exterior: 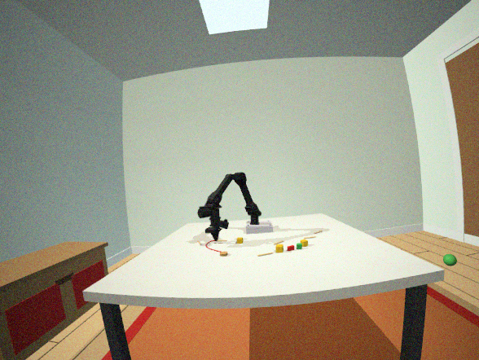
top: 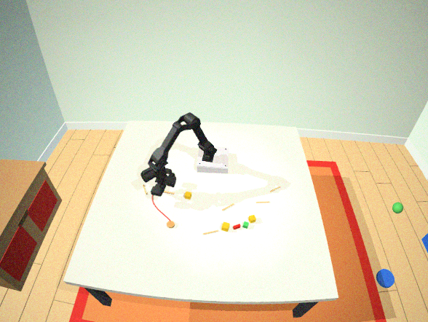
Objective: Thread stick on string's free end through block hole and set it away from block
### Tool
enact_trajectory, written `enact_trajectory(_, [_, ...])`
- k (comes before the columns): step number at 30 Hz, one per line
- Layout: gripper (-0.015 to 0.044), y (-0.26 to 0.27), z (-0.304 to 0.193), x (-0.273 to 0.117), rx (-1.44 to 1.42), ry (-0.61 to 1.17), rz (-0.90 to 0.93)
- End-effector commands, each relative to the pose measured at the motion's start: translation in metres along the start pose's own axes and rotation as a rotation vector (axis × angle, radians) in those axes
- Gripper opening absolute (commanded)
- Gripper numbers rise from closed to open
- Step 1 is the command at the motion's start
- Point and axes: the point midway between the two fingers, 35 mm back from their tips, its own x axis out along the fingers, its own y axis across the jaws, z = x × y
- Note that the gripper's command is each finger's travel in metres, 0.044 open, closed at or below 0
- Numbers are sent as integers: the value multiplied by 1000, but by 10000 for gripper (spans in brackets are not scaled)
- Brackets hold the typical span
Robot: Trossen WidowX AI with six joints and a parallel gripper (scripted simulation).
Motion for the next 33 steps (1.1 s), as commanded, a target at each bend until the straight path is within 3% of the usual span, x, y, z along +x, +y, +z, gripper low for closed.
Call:
enact_trajectory(1, [0, 1, 6, -1, 1, 1, -1])
enact_trajectory(33, [0, 3, 48, -1, 1, -2, -1])
